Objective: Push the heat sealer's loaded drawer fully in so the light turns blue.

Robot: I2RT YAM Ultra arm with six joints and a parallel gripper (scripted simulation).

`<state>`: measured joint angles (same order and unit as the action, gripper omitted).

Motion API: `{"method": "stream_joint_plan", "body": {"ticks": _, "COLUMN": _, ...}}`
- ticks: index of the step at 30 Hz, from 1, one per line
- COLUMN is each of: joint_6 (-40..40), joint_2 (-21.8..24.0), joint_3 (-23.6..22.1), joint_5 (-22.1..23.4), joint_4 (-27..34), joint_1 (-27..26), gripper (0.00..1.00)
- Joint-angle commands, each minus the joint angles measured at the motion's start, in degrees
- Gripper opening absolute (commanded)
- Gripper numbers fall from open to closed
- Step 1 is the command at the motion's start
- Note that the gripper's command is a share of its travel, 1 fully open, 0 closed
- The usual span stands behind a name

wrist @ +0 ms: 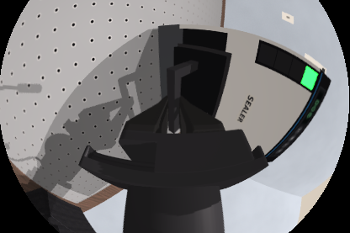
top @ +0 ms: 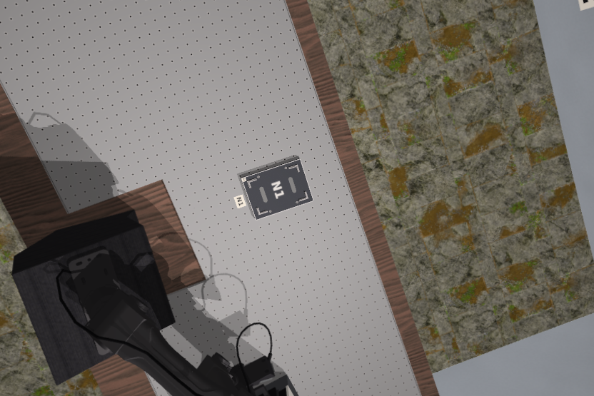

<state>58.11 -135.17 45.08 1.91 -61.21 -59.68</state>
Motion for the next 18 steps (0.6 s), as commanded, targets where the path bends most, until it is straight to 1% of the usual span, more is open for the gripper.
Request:
{"method": "stream_joint_plan", "body": {"ticks": 1, "joint_6": 0.2, "joint_2": -0.8, "joint_3": 1.6, "joint_5": 0.8, "joint_4": 0.8, "joint_1": -1.2, "gripper": 0.00}}
{"method": "stream_joint_plan", "body": {"ticks": 18, "joint_6": 0.3, "joint_2": -0.4, "joint_3": 2.4, "joint_5": 0.9, "joint_4": 1.2, "joint_1": -1.4, "gripper": 0.00}}
